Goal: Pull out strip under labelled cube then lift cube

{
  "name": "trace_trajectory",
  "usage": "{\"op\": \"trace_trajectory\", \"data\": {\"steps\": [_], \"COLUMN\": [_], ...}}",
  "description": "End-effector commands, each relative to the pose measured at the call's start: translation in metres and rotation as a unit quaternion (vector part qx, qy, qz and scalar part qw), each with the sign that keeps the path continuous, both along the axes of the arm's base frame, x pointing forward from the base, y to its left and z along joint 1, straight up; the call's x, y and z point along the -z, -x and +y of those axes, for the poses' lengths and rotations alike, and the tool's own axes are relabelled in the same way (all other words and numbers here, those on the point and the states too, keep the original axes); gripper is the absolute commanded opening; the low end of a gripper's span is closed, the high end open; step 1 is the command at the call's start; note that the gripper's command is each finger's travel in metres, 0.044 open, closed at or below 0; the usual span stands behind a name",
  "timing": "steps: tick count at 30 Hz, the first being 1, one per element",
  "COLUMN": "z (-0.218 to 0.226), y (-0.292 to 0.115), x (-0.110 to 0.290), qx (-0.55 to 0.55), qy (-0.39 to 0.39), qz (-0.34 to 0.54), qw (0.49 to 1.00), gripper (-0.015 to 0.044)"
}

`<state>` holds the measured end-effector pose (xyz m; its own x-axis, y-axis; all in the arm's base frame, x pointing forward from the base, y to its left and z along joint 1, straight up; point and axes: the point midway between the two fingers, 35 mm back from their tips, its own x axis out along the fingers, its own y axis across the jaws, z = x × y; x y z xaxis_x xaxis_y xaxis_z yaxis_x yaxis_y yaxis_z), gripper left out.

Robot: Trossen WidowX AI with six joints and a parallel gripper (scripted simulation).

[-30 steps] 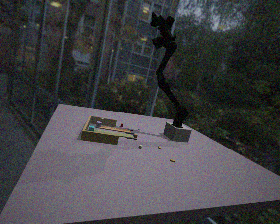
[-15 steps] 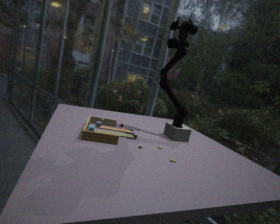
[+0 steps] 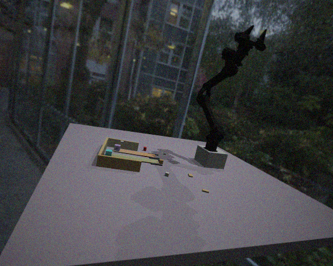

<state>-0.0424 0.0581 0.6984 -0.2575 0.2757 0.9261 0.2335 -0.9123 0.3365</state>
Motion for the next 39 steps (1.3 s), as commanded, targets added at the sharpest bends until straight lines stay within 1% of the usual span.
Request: {"op": "trace_trajectory", "data": {"steps": [1,7,13,17,20,25,29,34,39], "z": [0.065,0.132,0.162,0.18,0.185,0.18,0.164,0.129,0.082], "y": [-0.01,-0.053,-0.091,-0.135,-0.17,-0.23,-0.274,-0.319,-0.351], "x": [0.029,0.077,0.111,0.15,0.181,0.236,0.283,0.342,0.401], "qx": [0.151,0.305,0.398,0.495,0.557,0.639,0.681,0.707,0.704], "qy": [0.067,0.164,0.222,0.28,0.324,0.401,0.463,0.539,0.613], "qz": [-0.028,-0.043,-0.054,-0.077,-0.093,-0.117,-0.135,-0.152,-0.164], "qw": [0.986,0.937,0.888,0.819,0.759,0.646,0.551,0.432,0.317], "gripper": [0.04,0.04,0.04,0.04,0.04,0.04,0.04,0.04,0.04]}}
